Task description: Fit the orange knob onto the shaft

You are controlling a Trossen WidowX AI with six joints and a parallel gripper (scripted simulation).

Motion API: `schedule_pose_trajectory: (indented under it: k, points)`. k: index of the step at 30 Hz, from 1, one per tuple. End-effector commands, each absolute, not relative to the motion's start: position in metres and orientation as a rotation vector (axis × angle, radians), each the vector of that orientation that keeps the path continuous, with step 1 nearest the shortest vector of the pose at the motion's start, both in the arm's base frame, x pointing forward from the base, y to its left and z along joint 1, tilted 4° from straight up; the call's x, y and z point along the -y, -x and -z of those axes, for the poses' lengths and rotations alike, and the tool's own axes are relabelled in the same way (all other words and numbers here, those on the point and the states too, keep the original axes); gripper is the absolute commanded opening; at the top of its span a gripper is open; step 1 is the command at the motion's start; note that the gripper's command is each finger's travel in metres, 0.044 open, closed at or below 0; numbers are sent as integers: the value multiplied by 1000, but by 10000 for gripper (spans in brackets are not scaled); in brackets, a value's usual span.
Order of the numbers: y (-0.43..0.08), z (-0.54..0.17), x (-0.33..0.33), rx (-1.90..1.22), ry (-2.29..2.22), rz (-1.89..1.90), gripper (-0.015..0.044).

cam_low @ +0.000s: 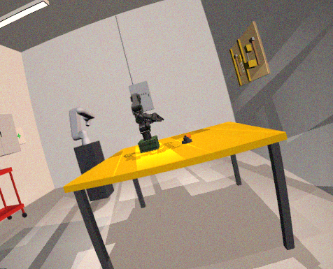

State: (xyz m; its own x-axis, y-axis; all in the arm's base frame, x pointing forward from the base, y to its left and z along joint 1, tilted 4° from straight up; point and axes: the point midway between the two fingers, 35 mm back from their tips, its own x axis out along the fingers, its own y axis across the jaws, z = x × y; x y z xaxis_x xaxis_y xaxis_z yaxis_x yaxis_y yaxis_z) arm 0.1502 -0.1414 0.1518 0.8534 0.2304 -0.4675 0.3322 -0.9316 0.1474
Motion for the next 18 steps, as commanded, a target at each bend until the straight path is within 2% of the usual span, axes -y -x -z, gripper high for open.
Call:
schedule_pose_trajectory:
  k: [1,6,18]
  points:
    - [-151,-151,141,-439,-2800,668,426]
    - [-165,-138,132,-674,-2546,685,440]
    - [-235,-91,93,-1371,-1401,388,440]
